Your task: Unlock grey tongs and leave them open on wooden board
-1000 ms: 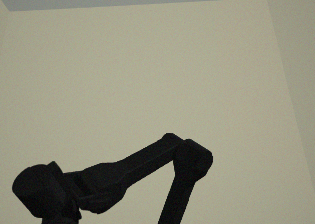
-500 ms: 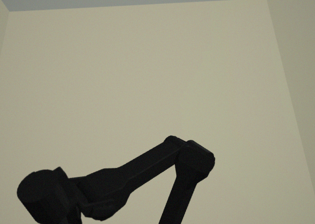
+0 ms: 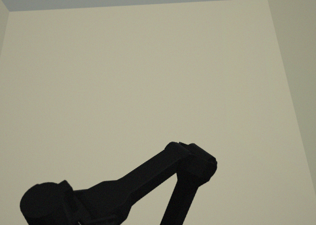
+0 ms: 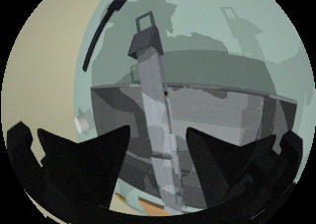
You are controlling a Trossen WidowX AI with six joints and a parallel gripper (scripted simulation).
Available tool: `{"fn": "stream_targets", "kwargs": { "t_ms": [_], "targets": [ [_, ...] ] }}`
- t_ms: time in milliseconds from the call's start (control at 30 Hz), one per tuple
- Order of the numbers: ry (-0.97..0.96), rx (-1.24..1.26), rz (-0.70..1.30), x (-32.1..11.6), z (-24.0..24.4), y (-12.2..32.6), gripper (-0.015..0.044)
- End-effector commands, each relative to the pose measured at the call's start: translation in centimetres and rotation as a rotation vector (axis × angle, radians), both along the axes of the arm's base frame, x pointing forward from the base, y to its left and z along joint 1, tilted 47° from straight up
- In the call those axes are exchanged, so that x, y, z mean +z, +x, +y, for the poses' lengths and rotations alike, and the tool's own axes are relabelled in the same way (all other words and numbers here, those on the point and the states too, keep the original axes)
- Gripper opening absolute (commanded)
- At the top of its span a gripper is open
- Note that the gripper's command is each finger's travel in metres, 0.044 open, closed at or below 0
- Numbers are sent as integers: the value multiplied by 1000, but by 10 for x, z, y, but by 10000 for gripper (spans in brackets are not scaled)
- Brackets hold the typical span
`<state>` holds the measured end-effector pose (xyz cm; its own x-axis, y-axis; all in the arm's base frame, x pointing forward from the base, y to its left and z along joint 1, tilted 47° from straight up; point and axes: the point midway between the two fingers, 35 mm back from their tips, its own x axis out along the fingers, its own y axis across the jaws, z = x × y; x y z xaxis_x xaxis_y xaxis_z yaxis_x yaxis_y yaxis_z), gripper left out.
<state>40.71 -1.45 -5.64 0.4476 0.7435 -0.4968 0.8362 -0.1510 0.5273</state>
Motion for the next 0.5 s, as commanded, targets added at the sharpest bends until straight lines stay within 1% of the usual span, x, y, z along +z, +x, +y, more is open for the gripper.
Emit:
{"fn": "stream_targets", "kwargs": {
  "t_ms": [0, 467],
  "targets": [
    [-2, -4, 4, -4, 4, 3, 260],
    [2, -4, 2, -14, 22, 12, 260]
  ]
}}
